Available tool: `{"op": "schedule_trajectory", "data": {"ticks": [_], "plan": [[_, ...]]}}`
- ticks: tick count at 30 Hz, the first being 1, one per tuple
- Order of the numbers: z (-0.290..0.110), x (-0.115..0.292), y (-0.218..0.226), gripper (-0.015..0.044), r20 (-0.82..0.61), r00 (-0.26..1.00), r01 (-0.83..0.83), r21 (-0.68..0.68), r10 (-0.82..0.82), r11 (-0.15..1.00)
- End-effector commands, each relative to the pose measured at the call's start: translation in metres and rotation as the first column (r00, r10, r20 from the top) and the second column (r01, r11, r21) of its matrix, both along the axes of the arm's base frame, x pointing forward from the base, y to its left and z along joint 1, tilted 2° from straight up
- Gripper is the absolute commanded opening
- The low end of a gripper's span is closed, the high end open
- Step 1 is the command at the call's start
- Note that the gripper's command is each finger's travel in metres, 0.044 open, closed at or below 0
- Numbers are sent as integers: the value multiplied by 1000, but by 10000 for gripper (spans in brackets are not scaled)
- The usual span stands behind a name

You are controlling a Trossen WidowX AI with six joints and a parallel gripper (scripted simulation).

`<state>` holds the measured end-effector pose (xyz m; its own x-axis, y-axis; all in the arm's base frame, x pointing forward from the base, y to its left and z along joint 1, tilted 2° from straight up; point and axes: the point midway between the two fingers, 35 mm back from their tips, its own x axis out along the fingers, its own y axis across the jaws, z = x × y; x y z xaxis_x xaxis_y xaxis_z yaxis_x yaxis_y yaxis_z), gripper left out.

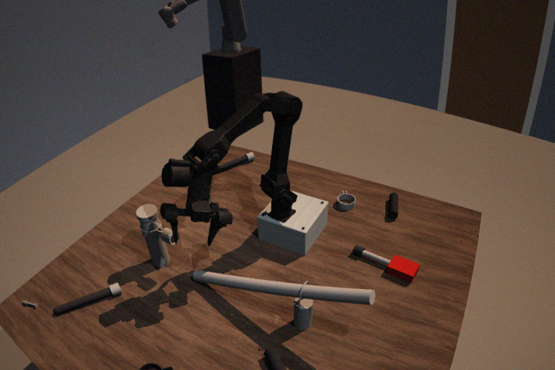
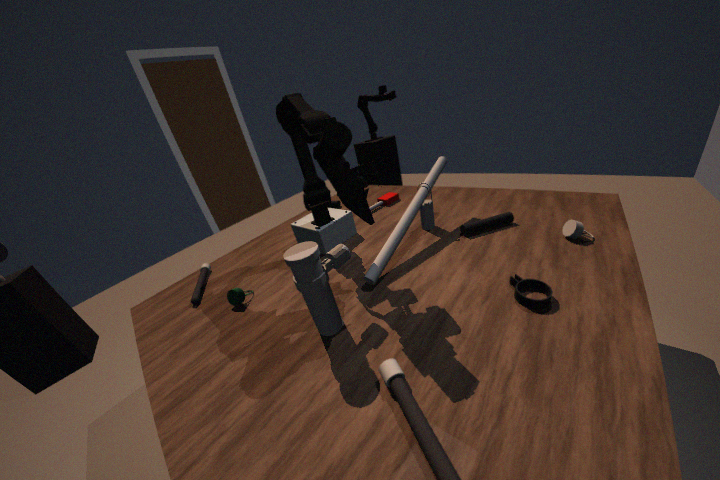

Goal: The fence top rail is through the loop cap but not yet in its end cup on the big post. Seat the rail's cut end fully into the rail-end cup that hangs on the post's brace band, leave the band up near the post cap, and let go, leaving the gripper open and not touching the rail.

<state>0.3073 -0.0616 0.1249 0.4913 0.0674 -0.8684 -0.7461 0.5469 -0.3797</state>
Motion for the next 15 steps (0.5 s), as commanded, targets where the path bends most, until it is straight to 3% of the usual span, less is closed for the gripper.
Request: {"op": "schedule_trajectory", "data": {"ticks": [1,9,15], "plan": [[50,-18,44,440,-71,831,547,284,-551,787],[65,-32,62,440,-171,657,728,399,-735,558],[66,-32,62,440,-174,651,732,402,-739,550]]}}
